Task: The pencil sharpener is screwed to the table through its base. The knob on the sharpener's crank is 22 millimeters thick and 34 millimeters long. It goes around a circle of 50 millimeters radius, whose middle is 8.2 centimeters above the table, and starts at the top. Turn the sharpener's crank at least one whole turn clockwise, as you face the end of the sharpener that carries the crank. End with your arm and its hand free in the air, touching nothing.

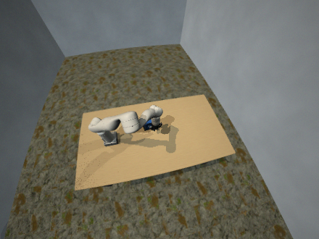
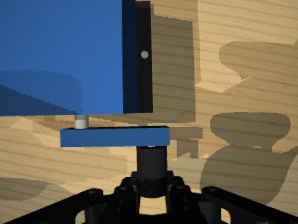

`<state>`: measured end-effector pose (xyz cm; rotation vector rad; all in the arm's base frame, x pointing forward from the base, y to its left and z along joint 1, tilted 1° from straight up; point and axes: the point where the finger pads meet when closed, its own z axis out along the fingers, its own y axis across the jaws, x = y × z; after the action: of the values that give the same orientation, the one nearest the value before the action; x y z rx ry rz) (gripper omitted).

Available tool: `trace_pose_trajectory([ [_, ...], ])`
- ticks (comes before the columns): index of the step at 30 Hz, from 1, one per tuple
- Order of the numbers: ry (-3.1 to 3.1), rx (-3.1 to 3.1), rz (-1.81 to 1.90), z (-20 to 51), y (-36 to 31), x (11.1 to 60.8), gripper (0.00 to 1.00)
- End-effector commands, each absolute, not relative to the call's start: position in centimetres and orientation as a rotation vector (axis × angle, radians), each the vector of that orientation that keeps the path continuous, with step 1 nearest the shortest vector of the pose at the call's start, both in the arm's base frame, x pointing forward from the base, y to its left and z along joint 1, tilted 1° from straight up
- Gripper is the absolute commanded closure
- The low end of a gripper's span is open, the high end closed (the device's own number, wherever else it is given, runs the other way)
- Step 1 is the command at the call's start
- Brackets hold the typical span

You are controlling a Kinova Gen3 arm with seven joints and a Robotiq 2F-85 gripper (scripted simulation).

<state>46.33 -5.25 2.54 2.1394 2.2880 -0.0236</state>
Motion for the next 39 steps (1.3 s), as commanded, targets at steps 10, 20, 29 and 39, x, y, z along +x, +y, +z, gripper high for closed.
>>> trace_pose_trajectory([
  [10, 2.288, 2.139, -0.024, 2.0, -5.3, 46.3, 1.00],
  [20, 2.288, 2.139, -0.024, 0.8, -5.3, 45.9, 1.00],
  [29, 2.288, 2.139, -0.024, -0.8, -5.4, 44.9, 1.00],
  [39, 2.288, 2.139, -0.024, -1.9, -5.5, 43.4, 1.00],
])
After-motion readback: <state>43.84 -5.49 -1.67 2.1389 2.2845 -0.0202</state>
